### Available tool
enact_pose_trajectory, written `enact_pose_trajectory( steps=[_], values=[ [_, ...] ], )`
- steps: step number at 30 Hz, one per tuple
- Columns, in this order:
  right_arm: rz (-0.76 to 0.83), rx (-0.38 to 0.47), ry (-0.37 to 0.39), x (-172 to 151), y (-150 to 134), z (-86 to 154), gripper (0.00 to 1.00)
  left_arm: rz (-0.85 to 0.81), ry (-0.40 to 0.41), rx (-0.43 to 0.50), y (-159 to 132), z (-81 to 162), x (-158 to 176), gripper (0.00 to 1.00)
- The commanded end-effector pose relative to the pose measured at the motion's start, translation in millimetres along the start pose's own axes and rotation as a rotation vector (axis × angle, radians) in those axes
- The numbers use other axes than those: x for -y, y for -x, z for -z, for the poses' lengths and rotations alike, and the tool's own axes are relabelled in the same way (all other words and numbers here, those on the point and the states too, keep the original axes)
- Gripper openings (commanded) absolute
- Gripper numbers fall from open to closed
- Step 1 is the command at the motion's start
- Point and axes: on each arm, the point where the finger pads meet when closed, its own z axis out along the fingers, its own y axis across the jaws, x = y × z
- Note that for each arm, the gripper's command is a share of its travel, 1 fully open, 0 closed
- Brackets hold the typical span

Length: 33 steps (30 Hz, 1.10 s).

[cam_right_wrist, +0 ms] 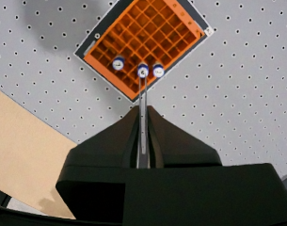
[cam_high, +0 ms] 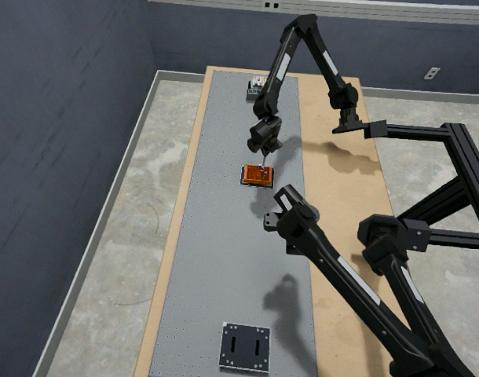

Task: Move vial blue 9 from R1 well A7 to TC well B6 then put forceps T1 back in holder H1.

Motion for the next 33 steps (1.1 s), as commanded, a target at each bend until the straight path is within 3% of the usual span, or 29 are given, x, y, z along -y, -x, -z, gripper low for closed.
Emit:
enact_pose_trajectory(
  steps=[1, 33],
  values=[
    [-0.002, -0.005, 0.004, 2.0, 4.6, -9.3, 0.07, 0.015, -0.003, 0.006, 5.7, 5.2, -2.5, 1.0],
    [0.002, -0.005, 0.003, 0.7, 1.9, -11.7, 0.07, 0.015, -0.003, 0.006, 5.7, 5.2, -2.5, 1.0]
  ],
)
